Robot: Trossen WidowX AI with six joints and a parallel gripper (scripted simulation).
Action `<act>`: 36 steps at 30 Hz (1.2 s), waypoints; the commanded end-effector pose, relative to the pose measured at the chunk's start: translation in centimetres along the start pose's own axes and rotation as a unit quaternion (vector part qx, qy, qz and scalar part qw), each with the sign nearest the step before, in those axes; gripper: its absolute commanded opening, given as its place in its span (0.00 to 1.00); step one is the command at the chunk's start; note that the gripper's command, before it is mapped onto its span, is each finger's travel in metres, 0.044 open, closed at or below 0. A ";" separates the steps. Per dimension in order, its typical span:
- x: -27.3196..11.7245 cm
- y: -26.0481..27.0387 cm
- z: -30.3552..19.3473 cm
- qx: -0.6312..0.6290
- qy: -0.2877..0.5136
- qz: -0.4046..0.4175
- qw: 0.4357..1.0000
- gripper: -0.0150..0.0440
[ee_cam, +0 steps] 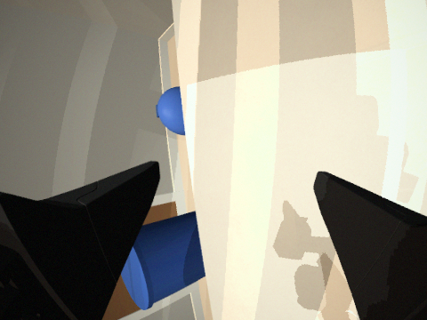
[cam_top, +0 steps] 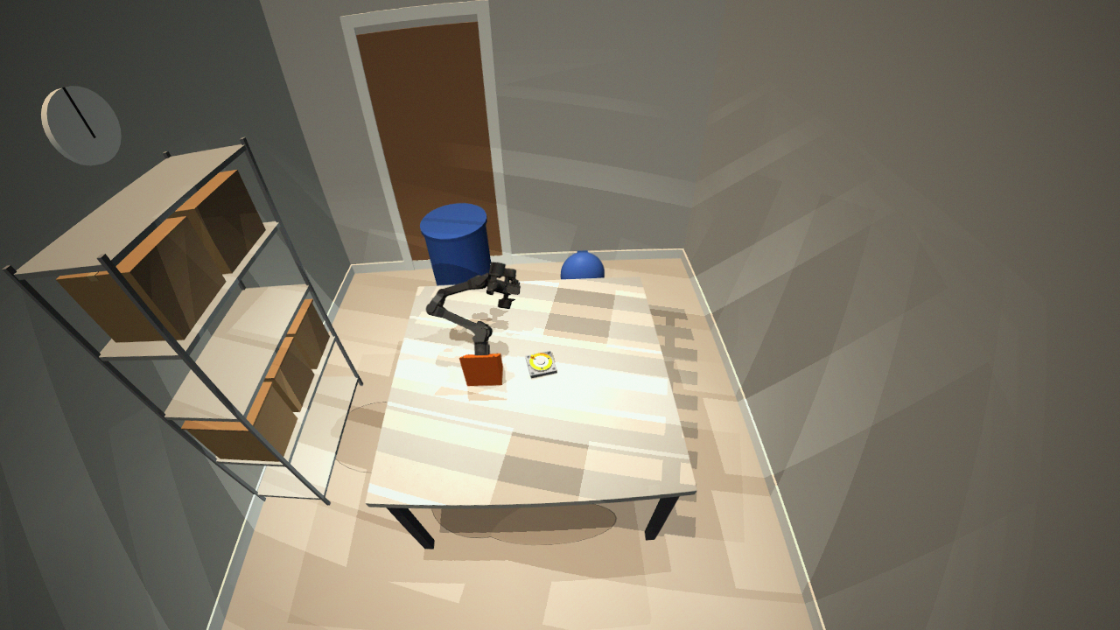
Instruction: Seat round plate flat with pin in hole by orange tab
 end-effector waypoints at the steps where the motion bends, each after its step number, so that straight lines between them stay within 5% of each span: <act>1: 0.0 0.0 0.2 -0.001 -0.002 -0.002 1.000 0.89; 15: 1.7 -5.4 12.3 -0.099 -0.070 -0.184 0.975 0.26; 24: 1.1 -11.5 17.1 -0.150 0.005 -0.307 0.940 0.25; 36: 0.5 -16.7 19.2 -0.183 0.135 -0.365 0.903 0.25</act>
Point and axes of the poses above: the point midway between the two fingers, 35 mm back from their tips, its own x axis out along the fingers, its own y axis across the jaws, z = x × y, the point moved 5 cm from there along -x, back along the fingers, and after that the axes turned 7 degrees about x, right-handed, at the moved point
